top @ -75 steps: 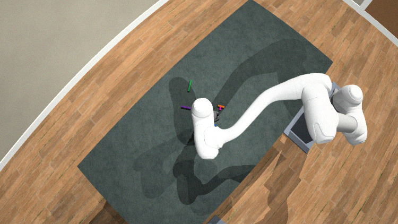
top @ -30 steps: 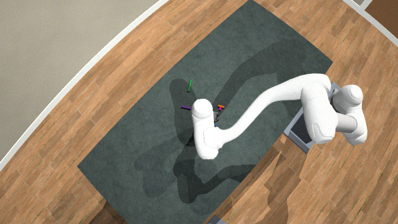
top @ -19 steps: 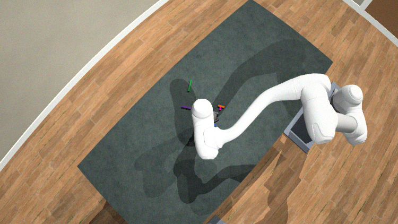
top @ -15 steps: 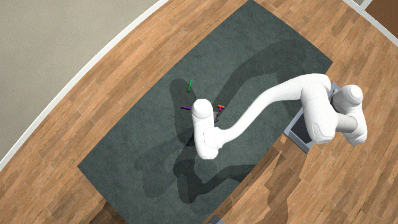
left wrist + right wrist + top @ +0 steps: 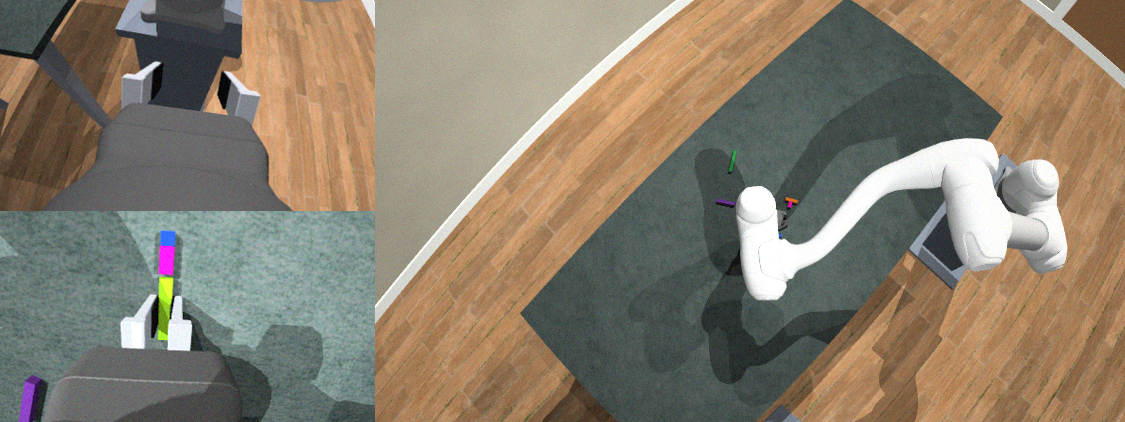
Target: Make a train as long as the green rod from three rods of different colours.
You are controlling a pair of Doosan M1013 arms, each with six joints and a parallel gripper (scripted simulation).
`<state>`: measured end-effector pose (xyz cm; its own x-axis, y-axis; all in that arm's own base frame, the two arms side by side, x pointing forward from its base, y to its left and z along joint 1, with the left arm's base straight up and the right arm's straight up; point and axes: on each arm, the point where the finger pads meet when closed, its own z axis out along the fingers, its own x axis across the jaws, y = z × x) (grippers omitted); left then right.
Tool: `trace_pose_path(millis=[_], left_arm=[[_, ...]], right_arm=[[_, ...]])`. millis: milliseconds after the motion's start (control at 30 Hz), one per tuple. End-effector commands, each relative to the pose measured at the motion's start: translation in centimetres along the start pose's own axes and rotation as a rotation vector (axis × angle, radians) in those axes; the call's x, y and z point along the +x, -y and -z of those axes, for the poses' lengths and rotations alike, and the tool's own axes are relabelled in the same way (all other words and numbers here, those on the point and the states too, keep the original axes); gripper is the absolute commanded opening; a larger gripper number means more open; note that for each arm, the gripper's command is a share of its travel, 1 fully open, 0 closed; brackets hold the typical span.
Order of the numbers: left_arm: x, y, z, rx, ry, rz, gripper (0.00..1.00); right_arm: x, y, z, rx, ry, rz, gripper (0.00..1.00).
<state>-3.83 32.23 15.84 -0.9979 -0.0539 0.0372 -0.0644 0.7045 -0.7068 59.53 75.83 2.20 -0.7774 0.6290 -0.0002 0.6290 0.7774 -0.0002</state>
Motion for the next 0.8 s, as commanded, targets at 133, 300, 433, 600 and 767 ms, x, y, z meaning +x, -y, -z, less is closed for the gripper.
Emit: trace_pose_path(millis=[133, 300, 433, 600, 767], left_arm=[[0.01, 0.01, 0.05, -0.001, 0.000, 0.000, 1.00], [0.01, 0.01, 0.05, -0.001, 0.000, 0.000, 1.00], [0.01, 0.01, 0.05, -0.001, 0.000, 0.000, 1.00], [0.01, 0.01, 0.05, -0.001, 0.000, 0.000, 1.00], [0.01, 0.01, 0.05, -0.001, 0.000, 0.000, 1.00]], right_arm=[[0.01, -0.05, 0.15, -0.002, 0.000, 0.000, 0.24], [0.01, -0.02, 0.15, -0.002, 0.000, 0.000, 0.24], [0.01, 0.04, 0.15, -0.002, 0.000, 0.000, 0.24], [0.01, 0.16, 0.15, -0.002, 0.000, 0.000, 0.24], [0.01, 0.22, 0.15, -0.002, 0.000, 0.000, 0.24]])
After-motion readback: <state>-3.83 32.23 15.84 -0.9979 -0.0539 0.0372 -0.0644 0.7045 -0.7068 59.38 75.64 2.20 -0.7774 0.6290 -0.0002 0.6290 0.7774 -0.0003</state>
